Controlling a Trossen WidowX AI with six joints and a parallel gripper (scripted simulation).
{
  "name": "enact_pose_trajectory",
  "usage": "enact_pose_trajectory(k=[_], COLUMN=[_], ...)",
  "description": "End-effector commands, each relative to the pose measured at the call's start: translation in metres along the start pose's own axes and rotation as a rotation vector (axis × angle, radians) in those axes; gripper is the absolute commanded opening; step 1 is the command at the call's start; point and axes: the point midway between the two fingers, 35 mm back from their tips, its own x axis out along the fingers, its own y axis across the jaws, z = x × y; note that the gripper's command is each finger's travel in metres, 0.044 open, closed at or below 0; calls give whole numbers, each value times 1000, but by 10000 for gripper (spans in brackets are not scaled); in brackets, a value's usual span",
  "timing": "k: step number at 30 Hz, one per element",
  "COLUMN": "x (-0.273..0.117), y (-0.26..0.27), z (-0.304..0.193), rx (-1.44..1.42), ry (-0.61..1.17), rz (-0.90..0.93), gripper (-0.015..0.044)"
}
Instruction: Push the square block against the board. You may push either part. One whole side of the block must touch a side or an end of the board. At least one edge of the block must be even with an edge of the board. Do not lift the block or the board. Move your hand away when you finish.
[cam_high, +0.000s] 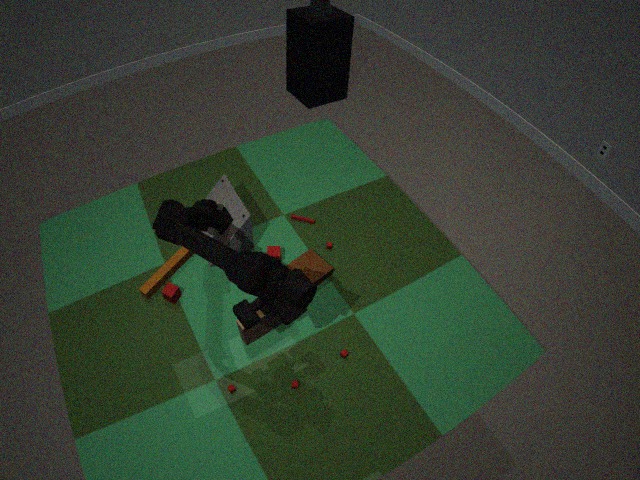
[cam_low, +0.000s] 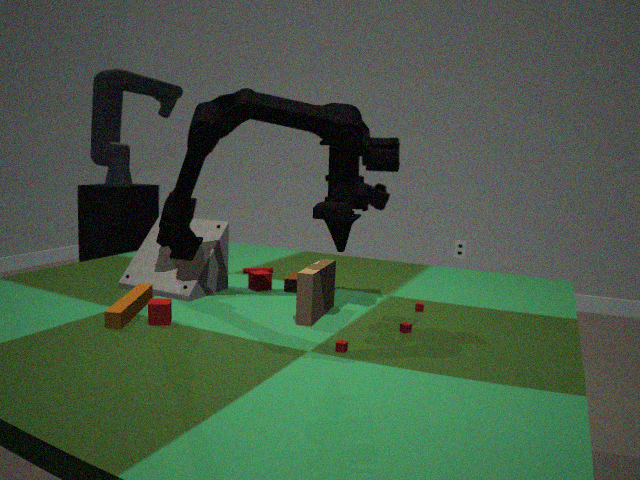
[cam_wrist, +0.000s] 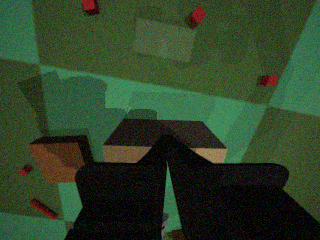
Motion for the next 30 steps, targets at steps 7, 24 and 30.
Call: enact_pose_trajectory(k=[7, 24, 30], x=[43, 50, 50], y=[-4, -5, -5], z=[-1, -16, -24], rx=[-7, -7, -8], ry=[5, 6, 6], rz=[-34, -34, -34], gripper=[0, 0, 0])
